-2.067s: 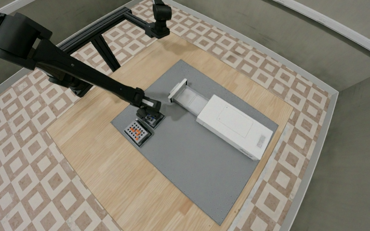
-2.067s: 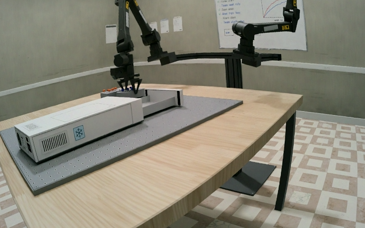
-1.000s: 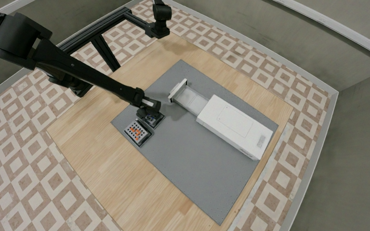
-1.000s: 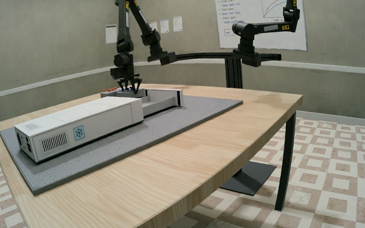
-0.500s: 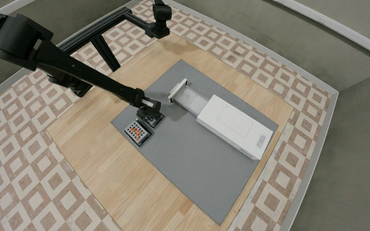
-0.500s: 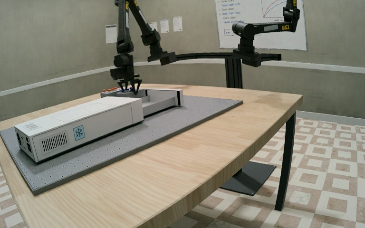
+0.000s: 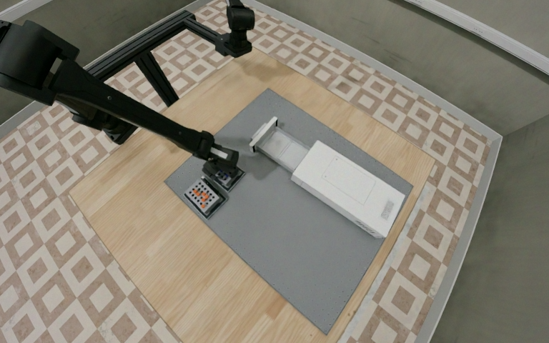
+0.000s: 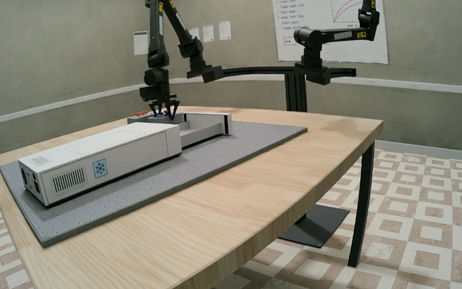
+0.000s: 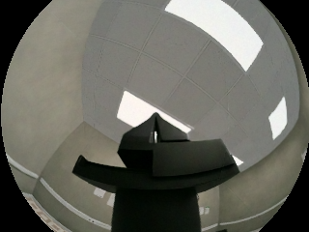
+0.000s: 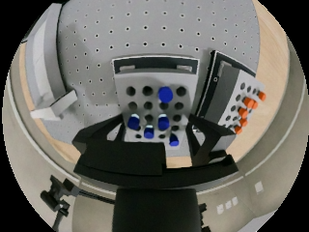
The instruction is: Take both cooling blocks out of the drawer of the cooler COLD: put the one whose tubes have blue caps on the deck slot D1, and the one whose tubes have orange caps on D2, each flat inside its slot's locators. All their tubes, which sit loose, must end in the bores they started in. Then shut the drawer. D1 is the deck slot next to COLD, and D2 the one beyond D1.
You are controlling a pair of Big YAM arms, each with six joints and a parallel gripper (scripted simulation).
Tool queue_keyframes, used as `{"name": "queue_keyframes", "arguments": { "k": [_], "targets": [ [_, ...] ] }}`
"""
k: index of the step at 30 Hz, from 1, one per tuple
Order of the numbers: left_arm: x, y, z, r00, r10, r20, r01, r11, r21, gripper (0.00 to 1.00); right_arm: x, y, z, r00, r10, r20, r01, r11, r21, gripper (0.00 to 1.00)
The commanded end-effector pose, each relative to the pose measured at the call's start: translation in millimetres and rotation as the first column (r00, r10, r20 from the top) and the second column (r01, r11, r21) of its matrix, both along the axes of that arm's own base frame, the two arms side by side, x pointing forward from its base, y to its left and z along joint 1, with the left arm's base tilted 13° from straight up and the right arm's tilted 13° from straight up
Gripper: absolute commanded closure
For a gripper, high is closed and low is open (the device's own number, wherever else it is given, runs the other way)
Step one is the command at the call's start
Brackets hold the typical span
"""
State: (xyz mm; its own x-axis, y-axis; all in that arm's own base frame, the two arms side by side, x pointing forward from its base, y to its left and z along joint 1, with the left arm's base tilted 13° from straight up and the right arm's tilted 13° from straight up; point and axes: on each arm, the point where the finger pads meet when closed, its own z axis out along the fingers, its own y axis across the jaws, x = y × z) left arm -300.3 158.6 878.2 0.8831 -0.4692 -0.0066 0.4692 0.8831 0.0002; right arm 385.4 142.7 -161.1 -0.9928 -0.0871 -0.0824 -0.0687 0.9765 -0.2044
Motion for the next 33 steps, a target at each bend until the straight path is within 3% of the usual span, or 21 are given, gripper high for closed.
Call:
{"name": "queue_keyframes", "arguments": {
  "k": [1,16,33],
  "targets": [
    [21.3,-10.1,7.7,1.000,-0.002,-0.030,0.002,1.000,0.018,1.00,10.4,5.4,3.1,1.000,-0.008,0.027,0.007,1.000,0.010,1.00],
    [21.3,-10.1,7.7,1.000,-0.002,-0.030,0.002,1.000,0.018,1.00,10.4,5.4,3.1,1.000,-0.008,0.027,0.007,1.000,0.010,1.00],
    [21.3,-10.1,7.7,1.000,-0.002,-0.030,0.002,1.000,0.018,1.00,10.4,5.4,3.1,1.000,-0.008,0.027,0.007,1.000,0.010,0.75]
  ]
}}
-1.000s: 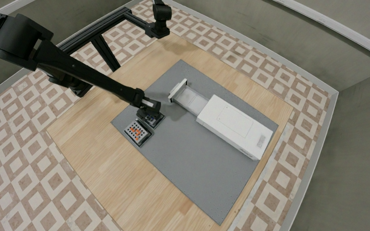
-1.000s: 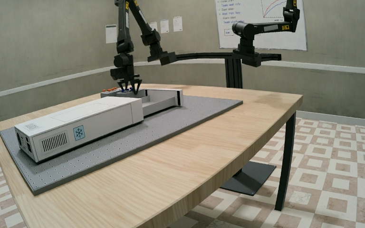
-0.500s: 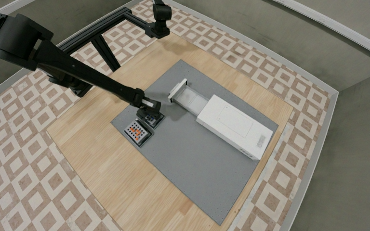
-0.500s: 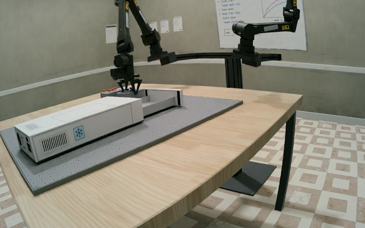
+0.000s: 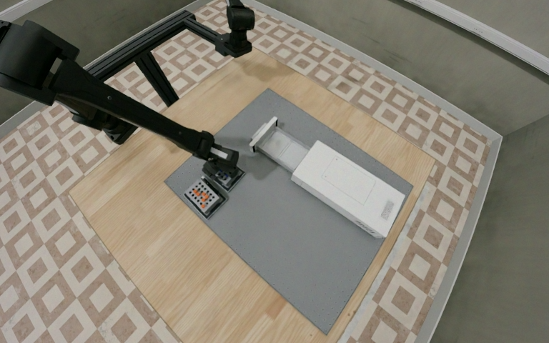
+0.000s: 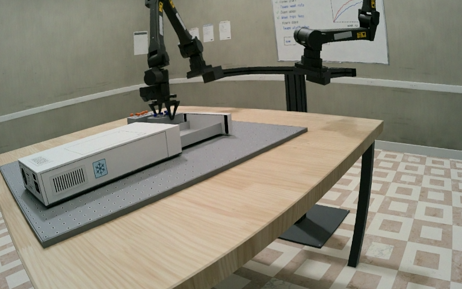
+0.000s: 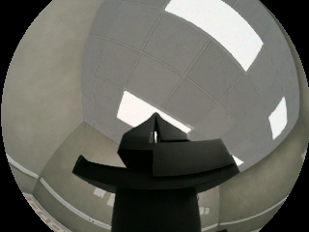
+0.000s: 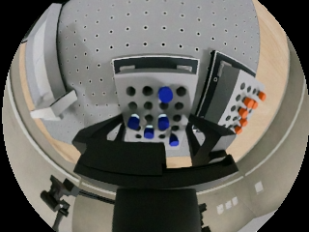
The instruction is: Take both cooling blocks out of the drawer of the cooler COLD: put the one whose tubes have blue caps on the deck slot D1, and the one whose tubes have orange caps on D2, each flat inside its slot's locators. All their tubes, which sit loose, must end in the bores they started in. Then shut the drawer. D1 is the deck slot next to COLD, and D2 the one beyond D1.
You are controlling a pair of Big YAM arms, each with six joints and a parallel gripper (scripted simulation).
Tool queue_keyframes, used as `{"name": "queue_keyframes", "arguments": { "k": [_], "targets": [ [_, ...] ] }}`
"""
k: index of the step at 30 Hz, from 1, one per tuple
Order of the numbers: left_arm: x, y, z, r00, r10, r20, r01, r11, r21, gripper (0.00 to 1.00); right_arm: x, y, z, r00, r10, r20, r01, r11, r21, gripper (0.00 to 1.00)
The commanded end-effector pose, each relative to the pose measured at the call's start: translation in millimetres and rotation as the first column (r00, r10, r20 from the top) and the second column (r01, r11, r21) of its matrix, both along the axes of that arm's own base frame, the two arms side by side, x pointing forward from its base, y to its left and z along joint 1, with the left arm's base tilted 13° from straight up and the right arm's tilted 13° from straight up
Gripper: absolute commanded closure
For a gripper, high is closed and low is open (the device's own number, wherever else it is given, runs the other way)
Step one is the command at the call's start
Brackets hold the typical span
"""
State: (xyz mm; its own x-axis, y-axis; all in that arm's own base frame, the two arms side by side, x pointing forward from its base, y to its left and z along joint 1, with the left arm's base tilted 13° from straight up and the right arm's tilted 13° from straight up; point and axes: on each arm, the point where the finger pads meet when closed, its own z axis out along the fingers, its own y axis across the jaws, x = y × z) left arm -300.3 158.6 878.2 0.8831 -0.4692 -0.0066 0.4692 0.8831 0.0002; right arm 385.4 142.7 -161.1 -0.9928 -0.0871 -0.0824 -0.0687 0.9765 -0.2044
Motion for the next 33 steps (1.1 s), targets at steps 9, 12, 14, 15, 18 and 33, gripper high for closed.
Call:
{"name": "queue_keyframes", "arguments": {
  "k": [9,12,14,15,18,33],
  "targets": [
    [21.3,-10.1,7.7,1.000,-0.002,-0.030,0.002,1.000,0.018,1.00,10.4,5.4,3.1,1.000,-0.008,0.027,0.007,1.000,0.010,0.60],
    [21.3,-10.1,7.7,1.000,-0.002,-0.030,0.002,1.000,0.018,1.00,10.4,5.4,3.1,1.000,-0.008,0.027,0.007,1.000,0.010,0.55],
    [21.3,-10.1,7.7,1.000,-0.002,-0.030,0.002,1.000,0.018,1.00,10.4,5.4,3.1,1.000,-0.008,0.027,0.007,1.000,0.010,0.52],
    [21.3,-10.1,7.7,1.000,-0.002,-0.030,0.002,1.000,0.018,1.00,10.4,5.4,3.1,1.000,-0.008,0.027,0.007,1.000,0.010,0.52],
    [21.3,-10.1,7.7,1.000,-0.002,-0.030,0.002,1.000,0.018,1.00,10.4,5.4,3.1,1.000,-0.008,0.027,0.007,1.000,0.010,0.48],
    [21.3,-10.1,7.7,1.000,-0.002,-0.030,0.002,1.000,0.018,1.00,10.4,5.4,3.1,1.000,-0.008,0.027,0.007,1.000,0.010,0.27]
  ]
}}
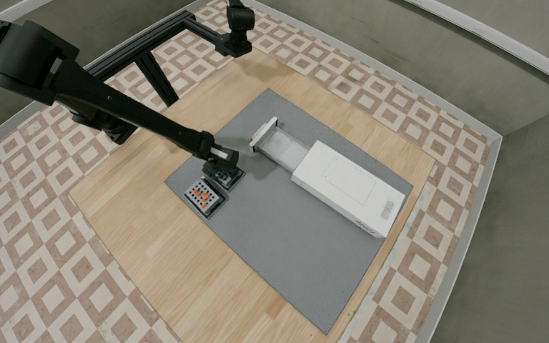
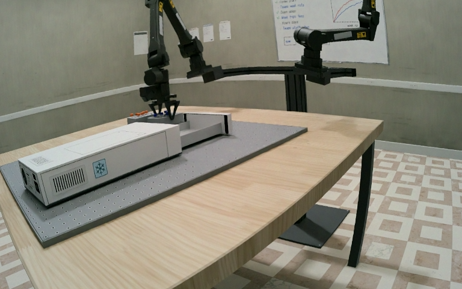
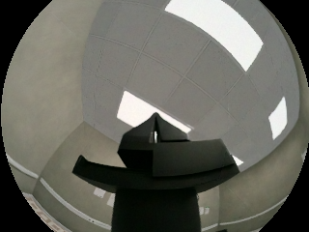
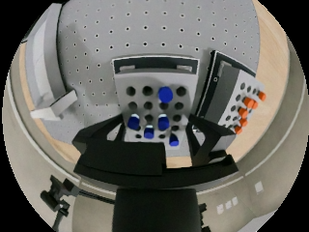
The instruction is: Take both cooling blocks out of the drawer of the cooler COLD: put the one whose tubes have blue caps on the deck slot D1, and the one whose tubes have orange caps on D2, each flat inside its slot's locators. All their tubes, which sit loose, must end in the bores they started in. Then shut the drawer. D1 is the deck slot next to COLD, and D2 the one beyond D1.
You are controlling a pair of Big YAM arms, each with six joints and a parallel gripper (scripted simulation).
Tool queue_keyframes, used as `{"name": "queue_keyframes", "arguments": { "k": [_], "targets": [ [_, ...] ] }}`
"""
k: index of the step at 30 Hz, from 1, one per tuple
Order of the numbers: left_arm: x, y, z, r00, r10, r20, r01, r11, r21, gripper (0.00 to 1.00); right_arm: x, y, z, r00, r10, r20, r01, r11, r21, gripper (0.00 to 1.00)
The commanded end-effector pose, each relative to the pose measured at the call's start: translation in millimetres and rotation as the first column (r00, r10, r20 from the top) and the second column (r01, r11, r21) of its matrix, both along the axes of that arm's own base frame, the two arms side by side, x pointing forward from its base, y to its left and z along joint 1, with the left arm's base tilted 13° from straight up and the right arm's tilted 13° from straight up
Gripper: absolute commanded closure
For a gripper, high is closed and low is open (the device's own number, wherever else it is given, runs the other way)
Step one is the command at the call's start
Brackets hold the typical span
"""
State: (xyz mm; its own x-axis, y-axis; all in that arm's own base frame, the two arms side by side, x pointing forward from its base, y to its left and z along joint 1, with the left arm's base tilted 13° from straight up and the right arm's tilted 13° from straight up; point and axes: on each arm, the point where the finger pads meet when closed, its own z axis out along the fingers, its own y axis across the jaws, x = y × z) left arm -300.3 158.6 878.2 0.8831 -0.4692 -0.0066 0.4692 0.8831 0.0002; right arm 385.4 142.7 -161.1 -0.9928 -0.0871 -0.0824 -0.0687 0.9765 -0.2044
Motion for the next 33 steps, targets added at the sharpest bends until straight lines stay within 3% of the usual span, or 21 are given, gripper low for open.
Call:
{"name": "queue_keyframes", "arguments": {
  "k": [1,15,33],
  "targets": [
    [21.3,-10.1,7.7,1.000,-0.002,-0.030,0.002,1.000,0.018,1.00,10.4,5.4,3.1,1.000,-0.008,0.027,0.007,1.000,0.010,0.25],
    [21.3,-10.1,7.7,1.000,-0.002,-0.030,0.002,1.000,0.018,1.00,10.4,5.4,3.1,1.000,-0.008,0.027,0.007,1.000,0.010,0.02],
    [21.3,-10.1,7.7,1.000,-0.002,-0.030,0.002,1.000,0.018,1.00,10.4,5.4,3.1,1.000,-0.008,0.027,0.007,1.000,0.010,0.00]
  ]
}}
